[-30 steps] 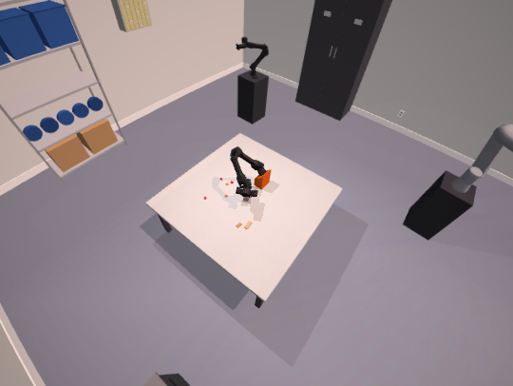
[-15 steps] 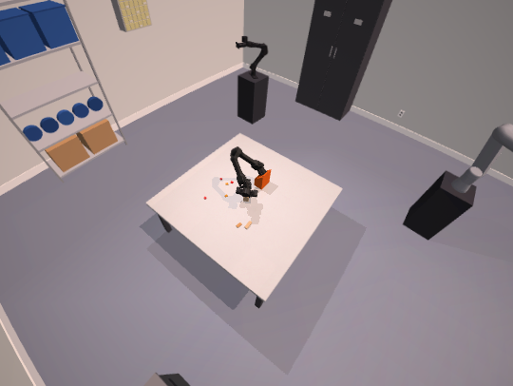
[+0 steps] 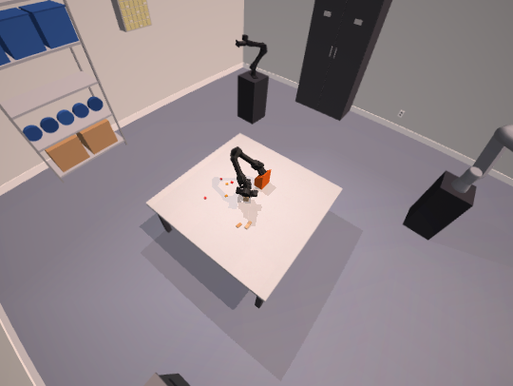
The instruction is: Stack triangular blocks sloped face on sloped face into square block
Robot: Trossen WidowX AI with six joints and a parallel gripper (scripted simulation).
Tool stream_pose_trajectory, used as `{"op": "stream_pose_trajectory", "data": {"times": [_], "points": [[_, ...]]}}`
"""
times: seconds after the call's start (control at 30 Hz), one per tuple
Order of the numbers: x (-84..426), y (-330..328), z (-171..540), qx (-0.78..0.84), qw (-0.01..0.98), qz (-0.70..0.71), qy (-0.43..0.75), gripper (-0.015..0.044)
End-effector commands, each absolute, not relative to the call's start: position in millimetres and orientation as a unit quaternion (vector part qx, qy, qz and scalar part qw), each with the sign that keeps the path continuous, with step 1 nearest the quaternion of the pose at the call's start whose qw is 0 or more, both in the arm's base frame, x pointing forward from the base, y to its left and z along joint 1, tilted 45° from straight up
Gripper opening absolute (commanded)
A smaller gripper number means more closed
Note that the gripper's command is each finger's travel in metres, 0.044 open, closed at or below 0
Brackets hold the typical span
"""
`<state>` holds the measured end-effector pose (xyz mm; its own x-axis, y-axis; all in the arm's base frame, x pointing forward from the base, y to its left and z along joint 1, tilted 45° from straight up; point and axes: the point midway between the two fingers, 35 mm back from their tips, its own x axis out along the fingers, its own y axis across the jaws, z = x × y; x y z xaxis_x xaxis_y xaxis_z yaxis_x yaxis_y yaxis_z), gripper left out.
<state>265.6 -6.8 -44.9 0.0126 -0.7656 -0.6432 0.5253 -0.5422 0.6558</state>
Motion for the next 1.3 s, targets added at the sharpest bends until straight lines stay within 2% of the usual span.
{"op": "stream_pose_trajectory", "data": {"times": [0.0, 0.33, 0.63, 0.9, 1.27], "points": [[265.6, -6.8, -44.9, 0.538, 0.465, -0.694, -0.112, 0.0184], [265.6, -6.8, -44.9, 0.538, 0.465, -0.694, -0.112, 0.044], [266.0, -4.9, -43.6, 0.539, 0.465, -0.694, -0.111, 0.044], [264.9, 76.4, 23.7, 0.539, 0.464, -0.694, -0.109, 0.044], [265.1, 74.5, 20.5, 0.538, 0.469, -0.692, -0.107, 0.044]]}}
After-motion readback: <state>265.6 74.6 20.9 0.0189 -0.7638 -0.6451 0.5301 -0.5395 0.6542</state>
